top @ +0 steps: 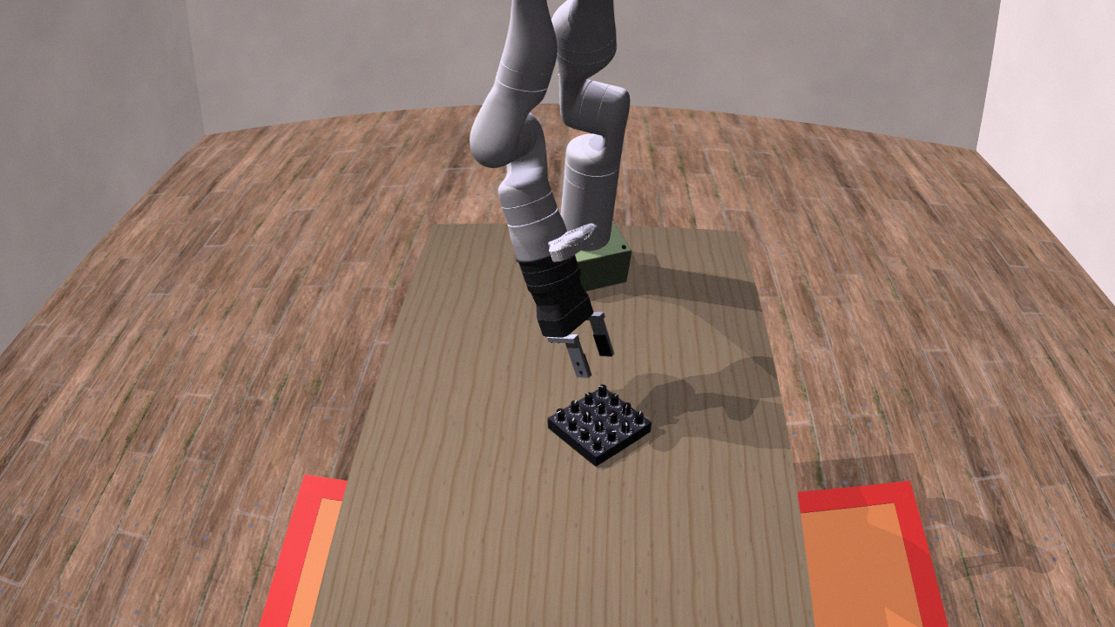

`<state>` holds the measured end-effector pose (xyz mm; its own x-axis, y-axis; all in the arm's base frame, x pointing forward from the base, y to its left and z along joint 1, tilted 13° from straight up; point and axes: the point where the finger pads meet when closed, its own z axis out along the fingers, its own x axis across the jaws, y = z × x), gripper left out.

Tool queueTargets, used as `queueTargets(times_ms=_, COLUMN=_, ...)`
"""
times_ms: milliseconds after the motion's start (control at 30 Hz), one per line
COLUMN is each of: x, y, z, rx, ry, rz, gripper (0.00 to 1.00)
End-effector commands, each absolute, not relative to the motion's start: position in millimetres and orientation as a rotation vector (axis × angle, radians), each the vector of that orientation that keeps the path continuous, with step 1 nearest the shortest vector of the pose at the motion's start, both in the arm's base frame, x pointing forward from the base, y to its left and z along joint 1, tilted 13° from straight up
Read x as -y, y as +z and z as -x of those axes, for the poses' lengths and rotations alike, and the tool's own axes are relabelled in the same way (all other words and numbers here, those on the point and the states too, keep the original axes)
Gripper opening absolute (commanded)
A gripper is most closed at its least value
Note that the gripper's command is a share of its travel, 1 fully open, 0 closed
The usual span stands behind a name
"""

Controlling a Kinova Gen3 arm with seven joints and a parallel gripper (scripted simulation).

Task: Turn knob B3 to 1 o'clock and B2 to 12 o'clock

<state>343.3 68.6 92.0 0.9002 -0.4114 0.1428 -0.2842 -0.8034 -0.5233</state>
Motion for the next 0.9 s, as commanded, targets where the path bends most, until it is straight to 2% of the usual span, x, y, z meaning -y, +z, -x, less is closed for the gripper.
queueTargets(times_ms=0, x=-79.3, y=99.1, z=-345.6, rx=-0.458, ry=-0.352, rz=2.570, gripper=1.00)
queueTargets(times_ms=867, x=-75.9, y=88.0, z=-348.2, rx=-0.644, ry=-0.301, rz=2.652, gripper=1.00)
